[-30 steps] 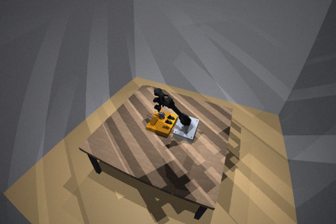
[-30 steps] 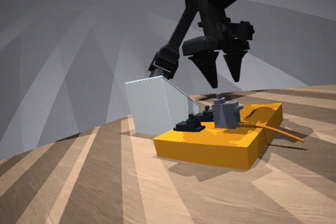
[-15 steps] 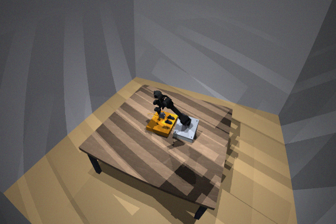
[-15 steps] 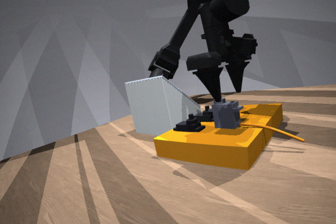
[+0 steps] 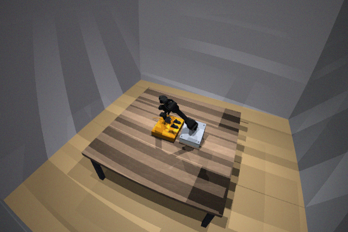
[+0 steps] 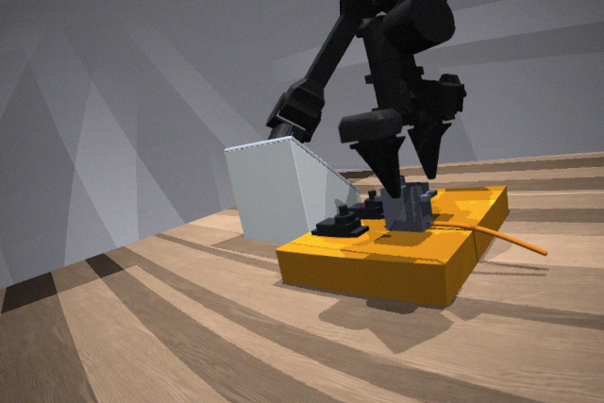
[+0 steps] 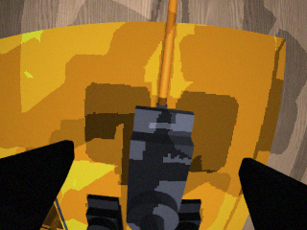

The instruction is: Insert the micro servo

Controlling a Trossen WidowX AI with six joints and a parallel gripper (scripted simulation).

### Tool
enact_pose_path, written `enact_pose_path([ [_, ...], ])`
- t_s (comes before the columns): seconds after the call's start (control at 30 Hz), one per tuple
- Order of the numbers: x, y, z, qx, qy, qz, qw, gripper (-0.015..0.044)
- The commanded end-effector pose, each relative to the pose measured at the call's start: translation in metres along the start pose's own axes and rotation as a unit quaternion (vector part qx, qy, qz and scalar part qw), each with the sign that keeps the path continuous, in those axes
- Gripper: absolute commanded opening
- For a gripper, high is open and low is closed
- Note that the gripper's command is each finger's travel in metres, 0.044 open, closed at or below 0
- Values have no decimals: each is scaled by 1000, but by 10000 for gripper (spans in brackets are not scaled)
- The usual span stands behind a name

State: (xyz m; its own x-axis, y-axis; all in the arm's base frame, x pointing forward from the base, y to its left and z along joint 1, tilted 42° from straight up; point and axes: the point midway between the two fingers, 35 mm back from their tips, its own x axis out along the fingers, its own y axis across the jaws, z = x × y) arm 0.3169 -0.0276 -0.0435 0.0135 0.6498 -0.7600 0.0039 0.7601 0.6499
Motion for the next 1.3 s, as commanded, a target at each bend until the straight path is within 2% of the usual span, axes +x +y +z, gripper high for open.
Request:
enact_pose_path([
  [0.0,6,-1,-2,5,3,4,1000,414],
  [0.37,6,-1,-2,5,3,4,1000,125],
  [0.53,6,-1,-2,5,3,4,1000,92],
  [0.67,-5,-1,-1,5,3,4,1000,0],
  [0.83,-23,1,-8,5,3,4,1000,0],
  [1.27,-24,0,-12,5,4,4,1000,0],
])
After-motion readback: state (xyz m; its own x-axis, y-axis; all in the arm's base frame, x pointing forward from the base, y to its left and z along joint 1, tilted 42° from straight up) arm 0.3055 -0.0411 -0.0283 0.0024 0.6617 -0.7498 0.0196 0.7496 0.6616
